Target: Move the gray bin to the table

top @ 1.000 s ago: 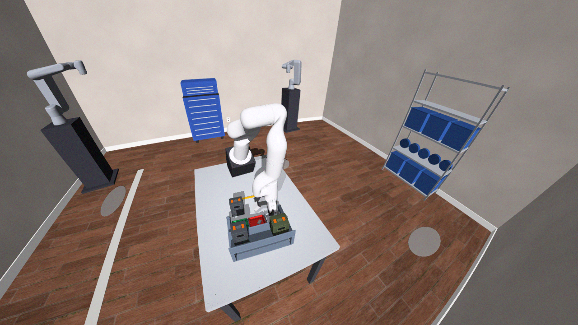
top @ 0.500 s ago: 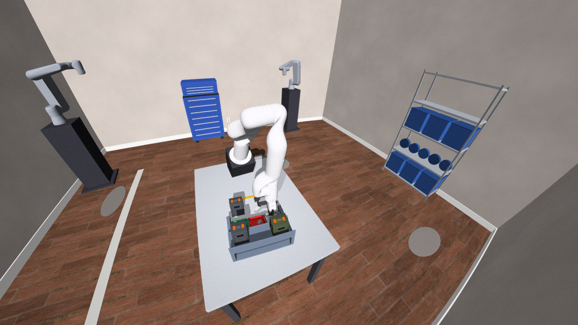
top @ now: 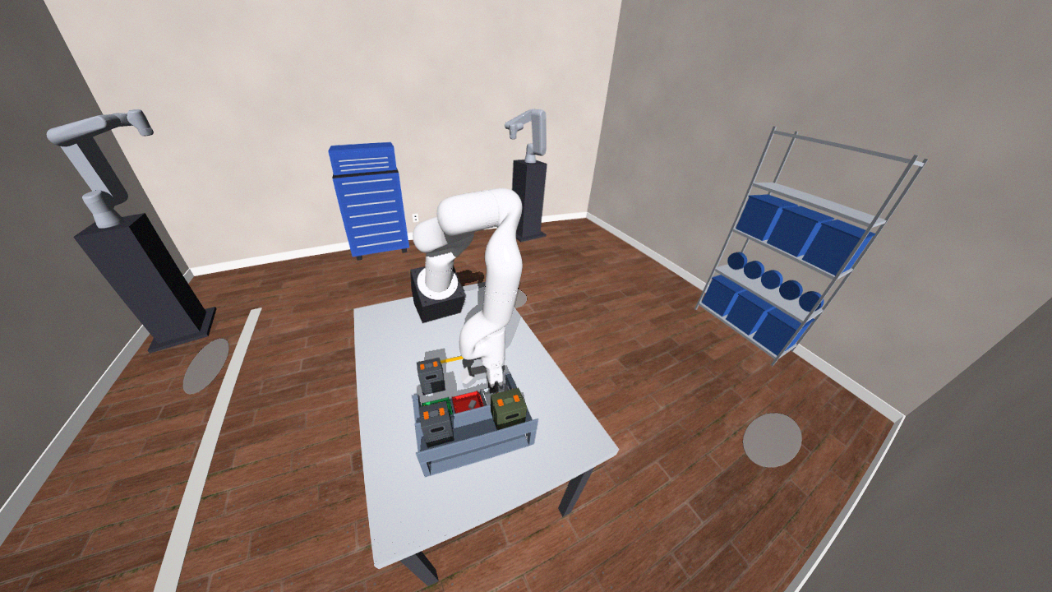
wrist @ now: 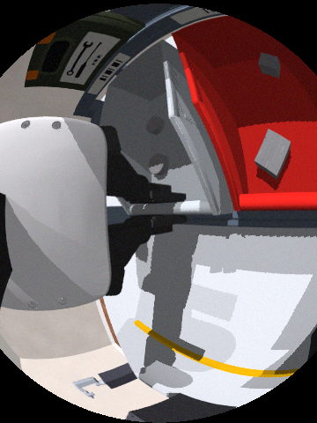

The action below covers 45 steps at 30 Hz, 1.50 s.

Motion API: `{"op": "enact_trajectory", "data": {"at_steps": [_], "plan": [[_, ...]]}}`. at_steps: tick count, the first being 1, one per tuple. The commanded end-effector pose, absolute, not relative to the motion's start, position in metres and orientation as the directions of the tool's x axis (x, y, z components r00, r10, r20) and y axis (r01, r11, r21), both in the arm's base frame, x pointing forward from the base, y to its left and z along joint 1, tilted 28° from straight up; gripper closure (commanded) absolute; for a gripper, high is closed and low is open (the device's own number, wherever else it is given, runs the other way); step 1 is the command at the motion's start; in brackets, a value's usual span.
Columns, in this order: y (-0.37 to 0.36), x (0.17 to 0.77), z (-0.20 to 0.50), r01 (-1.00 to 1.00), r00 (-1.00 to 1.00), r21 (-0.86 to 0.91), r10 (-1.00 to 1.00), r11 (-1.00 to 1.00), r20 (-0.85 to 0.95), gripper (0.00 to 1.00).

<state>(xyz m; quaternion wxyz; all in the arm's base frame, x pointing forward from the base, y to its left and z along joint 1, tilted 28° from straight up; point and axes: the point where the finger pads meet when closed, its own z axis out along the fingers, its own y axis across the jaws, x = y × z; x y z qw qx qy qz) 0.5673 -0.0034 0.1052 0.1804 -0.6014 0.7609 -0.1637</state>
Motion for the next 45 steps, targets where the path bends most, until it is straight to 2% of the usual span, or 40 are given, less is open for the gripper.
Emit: {"op": "enact_trajectory", "data": {"at_steps": [1,35,40,45], "plan": [[-0.003,0.568,0.106,-0.856,-0.212,-0.467,-0.974,0.223,-0.078,1.0],[-0.003,0.558,0.123,-0.856,-0.212,-0.467,-0.974,0.223,-0.078,1.0],[0.004,0.533,0.109,-0.856,-0.212,-0.467,-0.974,0.223,-0.078,1.0],[0.004,0.533,0.109,-0.856,-0.212,-0.467,-0.974,0.223,-0.078,1.0]]}}
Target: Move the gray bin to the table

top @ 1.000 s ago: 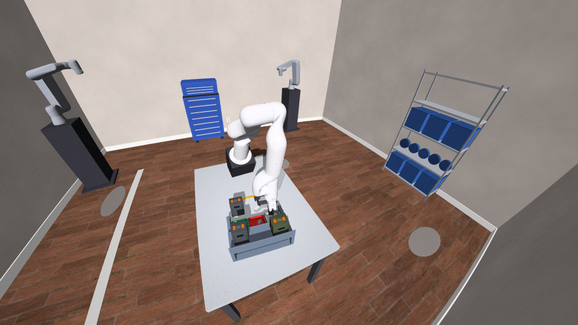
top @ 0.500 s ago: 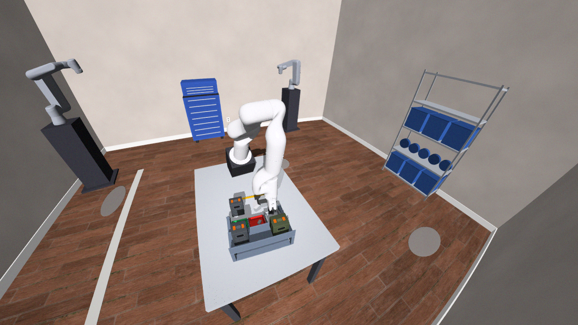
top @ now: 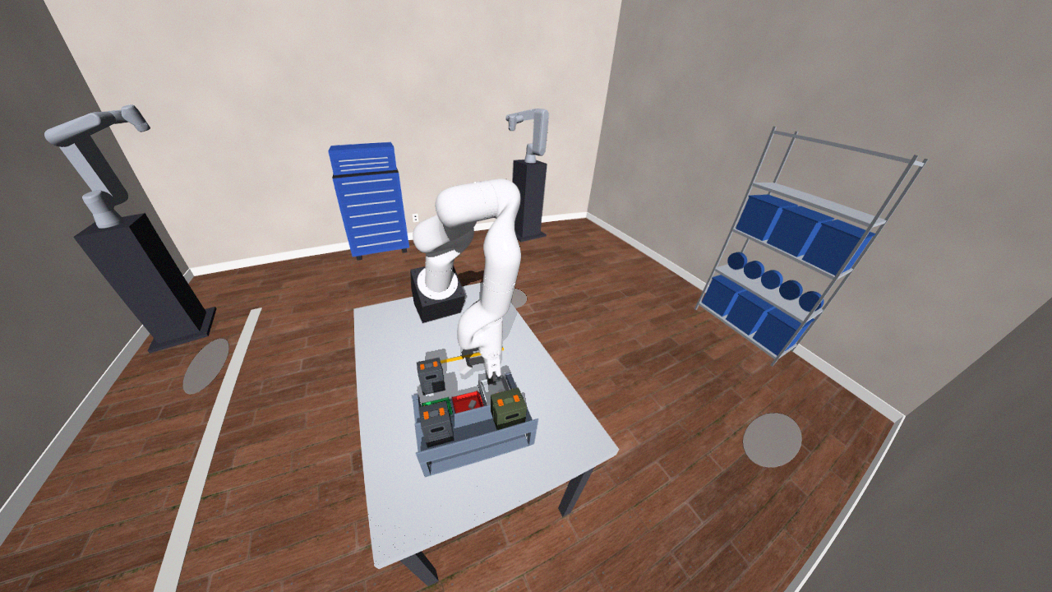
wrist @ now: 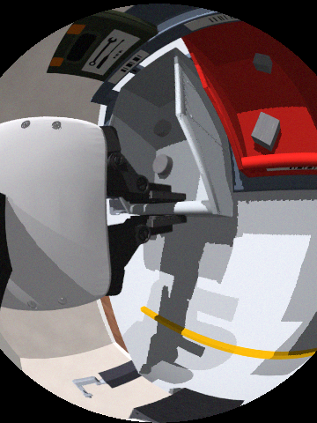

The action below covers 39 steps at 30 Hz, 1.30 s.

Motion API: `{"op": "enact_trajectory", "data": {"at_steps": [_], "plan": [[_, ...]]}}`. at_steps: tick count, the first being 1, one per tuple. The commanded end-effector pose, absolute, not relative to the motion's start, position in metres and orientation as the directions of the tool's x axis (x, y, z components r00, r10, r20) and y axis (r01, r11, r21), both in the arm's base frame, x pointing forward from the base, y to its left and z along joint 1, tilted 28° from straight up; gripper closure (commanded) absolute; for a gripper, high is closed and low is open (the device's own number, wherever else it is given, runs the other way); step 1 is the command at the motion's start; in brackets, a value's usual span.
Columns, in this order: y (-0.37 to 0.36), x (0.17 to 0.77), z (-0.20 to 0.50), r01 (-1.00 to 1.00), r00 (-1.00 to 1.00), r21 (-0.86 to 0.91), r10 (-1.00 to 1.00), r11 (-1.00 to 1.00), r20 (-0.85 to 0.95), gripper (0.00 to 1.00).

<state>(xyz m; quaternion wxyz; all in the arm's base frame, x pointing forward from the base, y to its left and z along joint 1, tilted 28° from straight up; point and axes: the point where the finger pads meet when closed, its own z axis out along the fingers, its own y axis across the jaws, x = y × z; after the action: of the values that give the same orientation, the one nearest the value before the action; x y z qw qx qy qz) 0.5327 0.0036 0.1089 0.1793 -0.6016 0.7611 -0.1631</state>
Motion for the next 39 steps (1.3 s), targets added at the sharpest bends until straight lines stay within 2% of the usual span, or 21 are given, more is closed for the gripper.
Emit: {"op": "enact_trajectory", "data": {"at_steps": [1,7,12,24,29,39], "plan": [[0.004,0.533,0.109,-0.856,-0.212,-0.467,-0.974,0.223,-0.078,1.0],[0.004,0.533,0.109,-0.856,-0.212,-0.467,-0.974,0.223,-0.078,1.0],[0.011,0.507,0.095,-0.856,-0.212,-0.467,-0.974,0.223,-0.078,1.0],[0.011,0.507,0.095,-0.856,-0.212,-0.467,-0.974,0.223,-0.078,1.0],[0.017,0.482,0.081,-0.856,-0.212,-0.467,-0.974,0.223,-0.078,1.0],[0.017,0.482,0.081,-0.856,-0.212,-0.467,-0.974,0.223,-0.078,1.0]]}}
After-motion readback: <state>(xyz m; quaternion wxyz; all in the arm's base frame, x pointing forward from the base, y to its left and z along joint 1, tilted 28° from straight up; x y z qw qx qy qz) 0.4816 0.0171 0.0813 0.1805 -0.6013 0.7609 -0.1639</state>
